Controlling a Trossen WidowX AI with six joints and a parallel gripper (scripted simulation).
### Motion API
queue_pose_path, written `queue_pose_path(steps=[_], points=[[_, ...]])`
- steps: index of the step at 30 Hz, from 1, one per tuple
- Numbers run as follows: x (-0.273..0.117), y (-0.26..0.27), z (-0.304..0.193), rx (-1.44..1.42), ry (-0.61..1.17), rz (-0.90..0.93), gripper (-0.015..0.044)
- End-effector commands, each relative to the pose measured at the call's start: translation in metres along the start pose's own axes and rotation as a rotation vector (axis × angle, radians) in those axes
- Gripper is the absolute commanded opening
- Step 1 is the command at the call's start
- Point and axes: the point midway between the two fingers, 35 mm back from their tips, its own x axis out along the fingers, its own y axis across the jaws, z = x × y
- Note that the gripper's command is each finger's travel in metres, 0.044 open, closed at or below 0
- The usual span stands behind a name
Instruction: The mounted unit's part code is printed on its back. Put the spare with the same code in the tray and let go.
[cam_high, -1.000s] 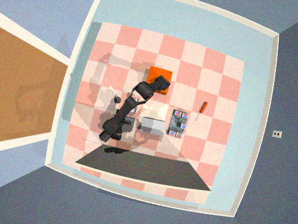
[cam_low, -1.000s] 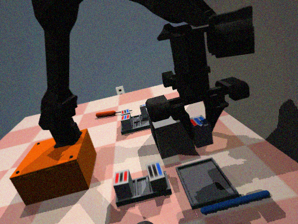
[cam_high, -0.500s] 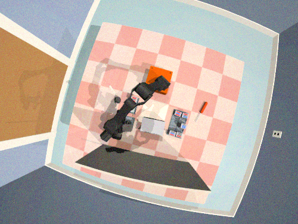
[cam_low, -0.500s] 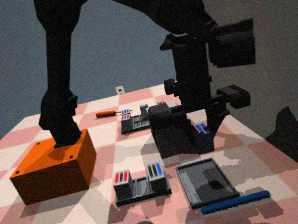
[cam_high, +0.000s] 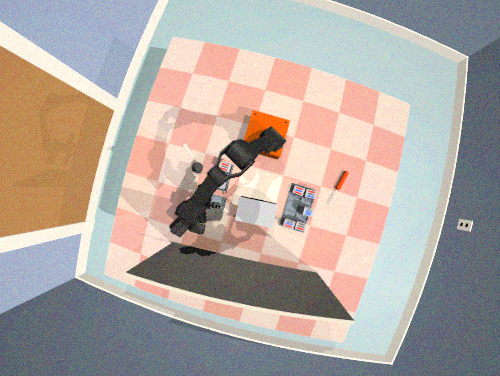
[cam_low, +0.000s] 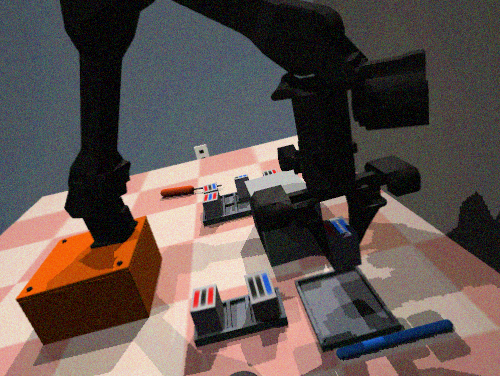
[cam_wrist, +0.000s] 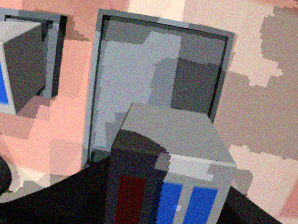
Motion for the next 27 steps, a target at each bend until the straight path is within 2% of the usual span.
queue_pose_path(steps=[1, 27], points=[[0.005, 0.001, 0.0, -0.004, 0.0, 0.003, 0.0], [0.033, 0.003, 0.001, -0.004, 0.0, 0.003, 0.0]])
